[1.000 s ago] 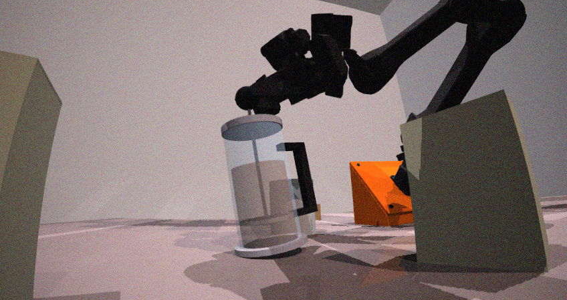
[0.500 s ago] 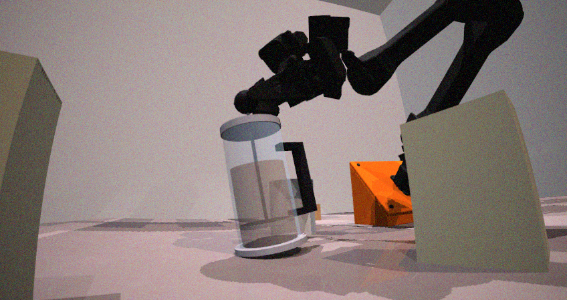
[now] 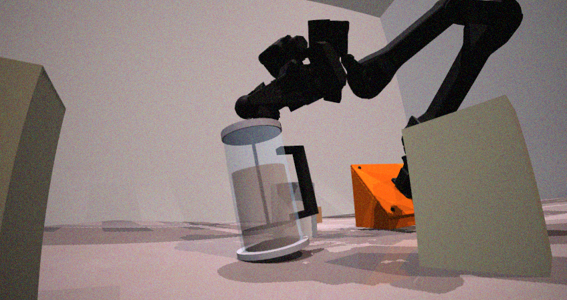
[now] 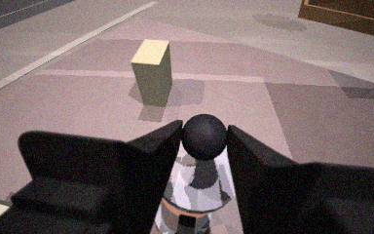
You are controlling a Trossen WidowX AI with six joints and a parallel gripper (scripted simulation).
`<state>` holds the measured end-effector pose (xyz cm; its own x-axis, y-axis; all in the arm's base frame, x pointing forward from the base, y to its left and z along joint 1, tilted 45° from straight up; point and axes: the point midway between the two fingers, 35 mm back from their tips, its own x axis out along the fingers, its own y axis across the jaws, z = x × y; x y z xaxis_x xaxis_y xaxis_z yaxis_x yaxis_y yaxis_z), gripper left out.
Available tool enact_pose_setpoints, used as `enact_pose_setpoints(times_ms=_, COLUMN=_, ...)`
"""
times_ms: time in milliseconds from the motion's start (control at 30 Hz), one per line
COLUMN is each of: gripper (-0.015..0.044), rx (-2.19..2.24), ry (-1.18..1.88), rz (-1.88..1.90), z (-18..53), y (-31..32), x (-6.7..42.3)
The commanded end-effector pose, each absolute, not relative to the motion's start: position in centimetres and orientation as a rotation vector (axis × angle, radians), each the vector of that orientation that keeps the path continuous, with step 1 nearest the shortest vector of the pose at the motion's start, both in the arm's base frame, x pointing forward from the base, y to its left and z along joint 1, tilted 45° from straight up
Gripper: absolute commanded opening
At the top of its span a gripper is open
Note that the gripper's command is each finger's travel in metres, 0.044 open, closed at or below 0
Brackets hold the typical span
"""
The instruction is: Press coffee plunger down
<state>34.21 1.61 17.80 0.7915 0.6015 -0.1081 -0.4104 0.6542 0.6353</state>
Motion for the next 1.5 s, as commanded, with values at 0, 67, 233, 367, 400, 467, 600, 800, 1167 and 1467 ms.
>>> enact_pose_setpoints(times_ms=0, gripper=0.0127, rx=0.633, ry=0.324, rz=0.585, z=17.8, y=1.6, x=34.2)
enact_pose_setpoints(times_ms=67, gripper=0.0127, rx=0.633, ry=0.324, rz=0.585, z=17.8, y=1.6, x=34.2)
enact_pose_setpoints(times_ms=233, gripper=0.0127, rx=0.633, ry=0.324, rz=0.585, z=17.8, y=1.6, x=34.2)
enact_pose_setpoints(times_ms=367, gripper=0.0205, rx=0.633, ry=0.324, rz=0.585, z=17.8, y=1.6, x=34.2)
enact_pose_setpoints(times_ms=400, gripper=0.0232, rx=0.633, ry=0.324, rz=0.585, z=17.8, y=1.6, x=34.2)
enact_pose_setpoints(times_ms=467, gripper=0.0284, rx=0.633, ry=0.324, rz=0.585, z=17.8, y=1.6, x=34.2)
enact_pose_setpoints(times_ms=600, gripper=0.0389, rx=0.633, ry=0.324, rz=0.585, z=17.8, y=1.6, x=34.2)
enact_pose_setpoints(times_ms=800, gripper=0.0440, rx=0.635, ry=0.320, rz=0.576, z=17.9, y=1.3, x=34.2)
enact_pose_setpoints(times_ms=1167, gripper=0.0440, rx=0.635, ry=0.342, rz=0.582, z=22.8, y=-3.4, x=32.3)
enact_pose_setpoints(times_ms=1467, gripper=0.0440, rx=0.639, ry=0.342, rz=0.585, z=23.4, y=-3.9, x=31.8)
